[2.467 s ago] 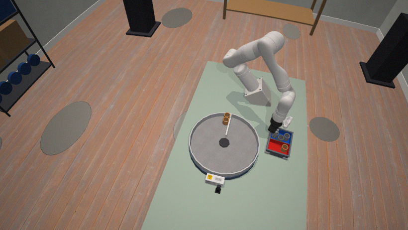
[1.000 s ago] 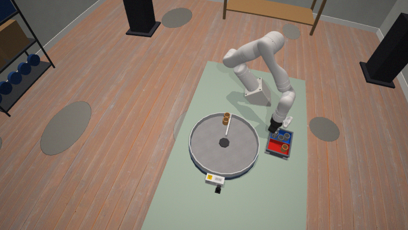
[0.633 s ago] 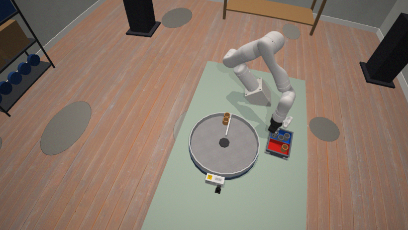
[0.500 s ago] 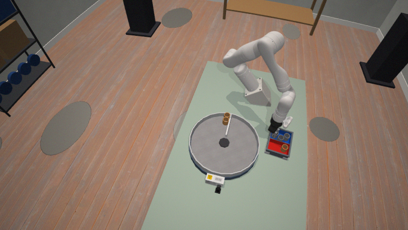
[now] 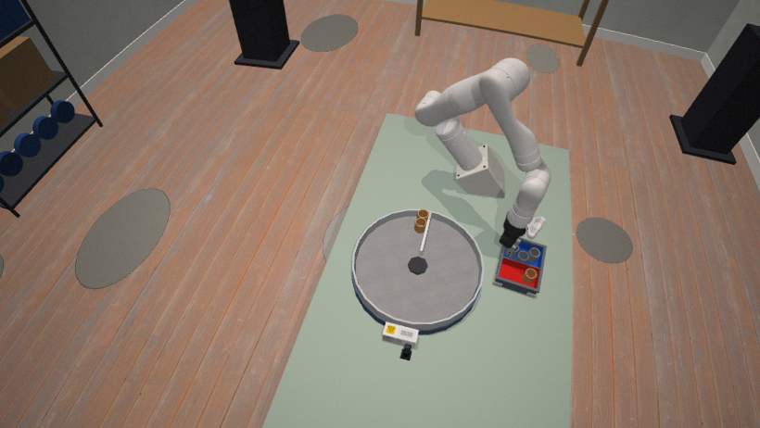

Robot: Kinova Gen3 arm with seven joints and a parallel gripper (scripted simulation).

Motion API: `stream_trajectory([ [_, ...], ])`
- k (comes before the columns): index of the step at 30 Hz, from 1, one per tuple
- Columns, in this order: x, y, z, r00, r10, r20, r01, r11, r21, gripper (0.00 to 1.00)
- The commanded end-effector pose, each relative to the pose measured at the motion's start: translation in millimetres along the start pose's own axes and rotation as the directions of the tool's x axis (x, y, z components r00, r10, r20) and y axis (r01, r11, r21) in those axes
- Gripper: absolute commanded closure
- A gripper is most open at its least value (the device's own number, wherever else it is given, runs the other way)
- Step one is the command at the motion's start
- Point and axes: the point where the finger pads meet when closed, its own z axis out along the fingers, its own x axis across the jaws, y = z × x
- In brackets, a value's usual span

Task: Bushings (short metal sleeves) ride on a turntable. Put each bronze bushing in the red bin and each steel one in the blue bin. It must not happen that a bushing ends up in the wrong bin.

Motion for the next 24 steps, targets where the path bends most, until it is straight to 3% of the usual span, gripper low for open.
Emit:
stream_trajectory([
  [1,0.1,-0.7,-0.8,1.0,0.0,0.0,0.0,1.0,0.002,0.53],
  [24,-1.4,0.0,-6.0,1.0,0.0,0.0,0.0,1.0,0.001,0.53],
])
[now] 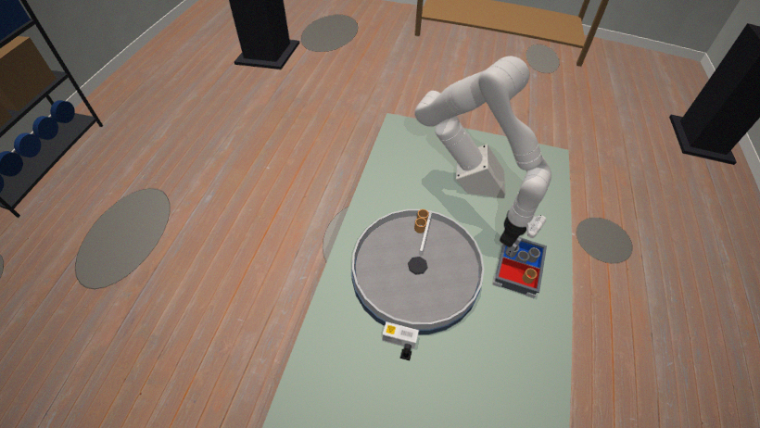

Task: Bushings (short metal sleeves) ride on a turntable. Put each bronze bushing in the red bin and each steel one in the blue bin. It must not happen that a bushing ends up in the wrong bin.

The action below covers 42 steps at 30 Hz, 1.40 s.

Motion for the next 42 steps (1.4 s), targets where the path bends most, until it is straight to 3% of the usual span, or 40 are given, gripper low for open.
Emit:
stream_trajectory([
  [1,0.1,-0.8,-1.9,1.0,0.0,0.0,0.0,1.0,0.002,0.53],
  [42,0.1,-0.8,-12.9,1.0,0.0,0.0,0.0,1.0,0.003,0.53],
])
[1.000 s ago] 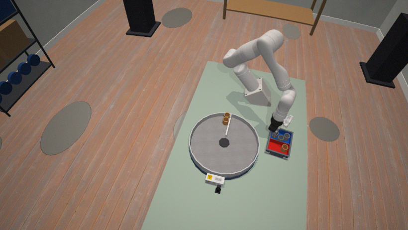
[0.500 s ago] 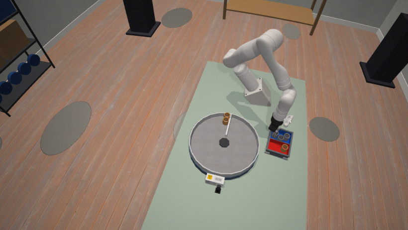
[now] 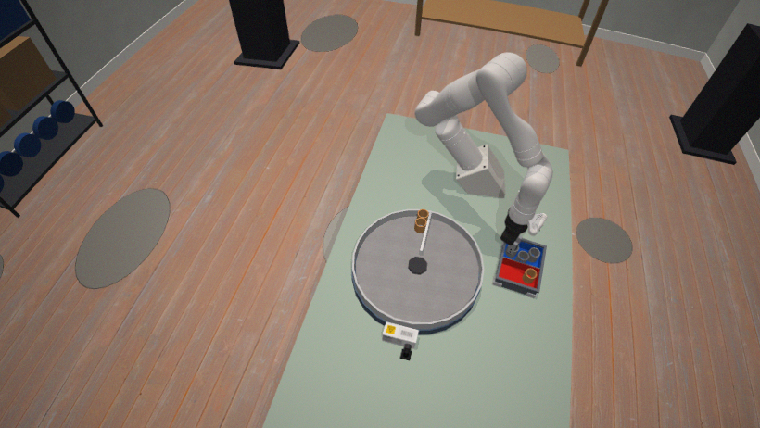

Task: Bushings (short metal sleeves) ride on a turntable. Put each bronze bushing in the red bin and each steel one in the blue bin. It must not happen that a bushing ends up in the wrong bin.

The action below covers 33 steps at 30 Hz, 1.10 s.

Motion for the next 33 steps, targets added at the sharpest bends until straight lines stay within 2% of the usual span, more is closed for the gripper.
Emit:
stream_trajectory([
  [1,0.1,-0.8,-1.0,1.0,0.0,0.0,0.0,1.0,0.002,0.53],
  [33,0.1,-0.8,-11.2,1.0,0.0,0.0,0.0,1.0,0.002,0.53],
])
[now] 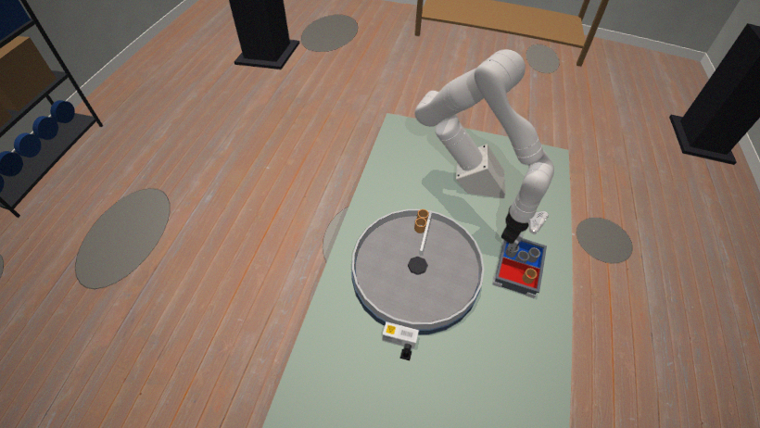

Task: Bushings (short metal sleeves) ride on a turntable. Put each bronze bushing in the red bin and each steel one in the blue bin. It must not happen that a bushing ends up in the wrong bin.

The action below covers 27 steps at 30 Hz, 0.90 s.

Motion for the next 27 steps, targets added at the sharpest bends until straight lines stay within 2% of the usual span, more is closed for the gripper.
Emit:
stream_trajectory([
  [1,0.2,-1.1,-1.8,1.0,0.0,-0.001,0.0,1.0,0.004,0.53],
  [10,0.2,-1.2,-3.6,1.0,0.0,-0.001,0.0,1.0,0.004,0.53],
  [15,0.1,-0.9,-53.0,1.0,0.0,0.0,0.0,1.0,0.003,0.53],
  [20,0.1,-0.9,-53.0,1.0,0.0,0.0,0.0,1.0,0.003,0.53],
  [25,0.1,-0.7,-102.6,1.0,0.0,-0.001,0.0,1.0,0.004,0.53],
  [27,0.1,-0.7,-102.6,1.0,0.0,-0.001,0.0,1.0,0.004,0.53],
])
